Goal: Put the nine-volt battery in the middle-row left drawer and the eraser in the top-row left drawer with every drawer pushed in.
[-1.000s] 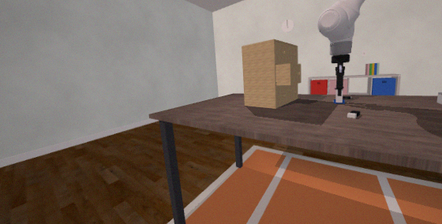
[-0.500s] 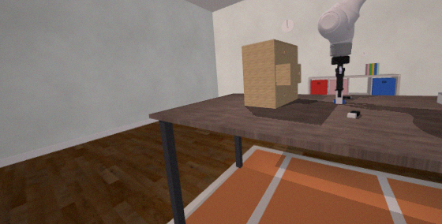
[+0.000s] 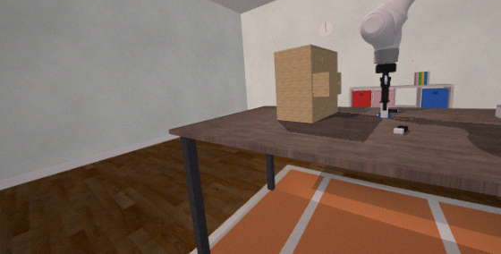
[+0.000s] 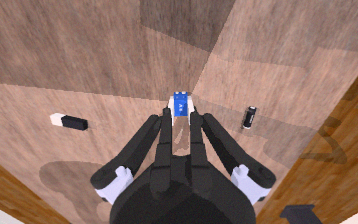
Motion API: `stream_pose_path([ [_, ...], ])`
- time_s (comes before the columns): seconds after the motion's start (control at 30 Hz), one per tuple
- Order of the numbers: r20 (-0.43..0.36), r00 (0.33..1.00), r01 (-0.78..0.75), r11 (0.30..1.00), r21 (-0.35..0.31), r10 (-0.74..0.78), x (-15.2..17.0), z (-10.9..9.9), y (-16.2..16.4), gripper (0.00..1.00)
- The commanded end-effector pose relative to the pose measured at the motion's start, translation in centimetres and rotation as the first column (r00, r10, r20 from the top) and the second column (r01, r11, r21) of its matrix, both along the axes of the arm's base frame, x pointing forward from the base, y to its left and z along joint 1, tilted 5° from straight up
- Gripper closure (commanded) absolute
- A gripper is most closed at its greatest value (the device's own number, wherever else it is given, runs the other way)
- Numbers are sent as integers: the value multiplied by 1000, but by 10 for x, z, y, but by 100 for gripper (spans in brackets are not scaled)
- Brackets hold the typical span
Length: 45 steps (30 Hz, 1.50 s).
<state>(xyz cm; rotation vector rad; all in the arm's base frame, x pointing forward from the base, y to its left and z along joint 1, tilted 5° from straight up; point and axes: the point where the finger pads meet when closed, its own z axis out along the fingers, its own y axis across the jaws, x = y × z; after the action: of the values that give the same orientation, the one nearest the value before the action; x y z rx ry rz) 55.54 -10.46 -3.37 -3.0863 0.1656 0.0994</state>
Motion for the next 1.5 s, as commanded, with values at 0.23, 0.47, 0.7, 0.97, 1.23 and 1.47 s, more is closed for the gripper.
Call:
stream_pose_path([
  [0.23,0,1000,0,1000,0,0,0,0,0,86],
  [0.47,0,1000,0,1000,0,0,0,0,0,86],
  [0.7,0,1000,0,1000,0,0,1,19,-1,86],
  [0.97,0,1000,0,1000,0,0,6,97,-5,86],
  [1.23,0,1000,0,1000,0,0,6,100,-5,86],
  [1.47,-3,998,55,998,-4,-55,30,101,42,86],
])
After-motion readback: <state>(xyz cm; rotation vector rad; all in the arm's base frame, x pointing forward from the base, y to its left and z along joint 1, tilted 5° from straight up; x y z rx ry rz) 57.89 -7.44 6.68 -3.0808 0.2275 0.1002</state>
